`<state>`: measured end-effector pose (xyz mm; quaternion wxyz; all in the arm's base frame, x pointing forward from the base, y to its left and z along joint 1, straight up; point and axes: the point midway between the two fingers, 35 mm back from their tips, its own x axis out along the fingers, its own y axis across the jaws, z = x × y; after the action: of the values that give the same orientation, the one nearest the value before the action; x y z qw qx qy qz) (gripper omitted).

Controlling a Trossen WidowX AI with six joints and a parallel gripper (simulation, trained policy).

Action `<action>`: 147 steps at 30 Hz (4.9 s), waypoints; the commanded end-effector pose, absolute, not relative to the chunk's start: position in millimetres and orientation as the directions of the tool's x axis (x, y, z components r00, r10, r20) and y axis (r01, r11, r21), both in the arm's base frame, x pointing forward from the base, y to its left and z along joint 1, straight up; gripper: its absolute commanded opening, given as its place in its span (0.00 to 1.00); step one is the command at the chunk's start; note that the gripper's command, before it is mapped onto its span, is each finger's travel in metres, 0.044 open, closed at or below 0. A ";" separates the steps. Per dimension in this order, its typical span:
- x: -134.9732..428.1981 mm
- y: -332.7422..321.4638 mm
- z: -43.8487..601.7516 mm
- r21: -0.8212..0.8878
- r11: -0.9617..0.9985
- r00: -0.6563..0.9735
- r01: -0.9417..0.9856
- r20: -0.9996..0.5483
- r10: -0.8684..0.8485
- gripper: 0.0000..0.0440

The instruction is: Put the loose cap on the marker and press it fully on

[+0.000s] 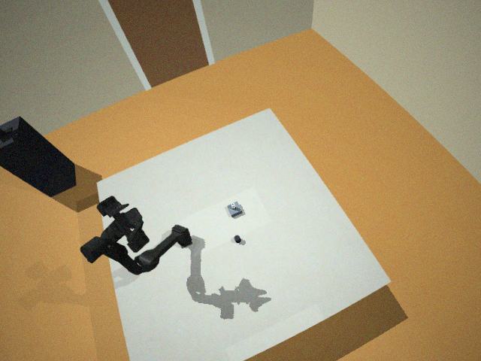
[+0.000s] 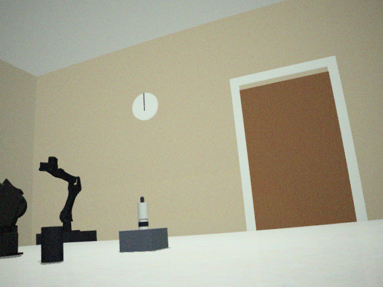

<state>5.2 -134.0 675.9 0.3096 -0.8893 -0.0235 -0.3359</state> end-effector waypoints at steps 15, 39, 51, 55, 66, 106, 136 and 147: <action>43.6 -93.7 654.0 -0.422 -0.884 0.865 0.201 0.501 -0.042 0.71; 88.9 -41.6 616.2 -0.246 -0.954 0.945 0.172 0.314 0.089 0.72; 108.3 -17.5 595.3 -0.158 -0.972 0.967 0.173 0.212 0.137 0.73; 114.3 -9.8 588.1 -0.129 -0.976 0.973 0.175 0.177 0.151 0.73; 130.2 9.9 568.0 -0.054 -0.981 0.981 0.184 0.080 0.179 0.73; 182.6 62.0 493.4 0.126 -0.962 0.940 0.243 -0.275 0.201 0.75; 221.0 70.6 436.2 0.163 -0.956 0.844 0.242 -0.521 0.125 0.76; 234.3 65.5 414.8 0.161 -0.962 0.793 0.222 -0.603 0.082 0.76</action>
<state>231.2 66.2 419.9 -0.1148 -0.9436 -0.0838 0.2992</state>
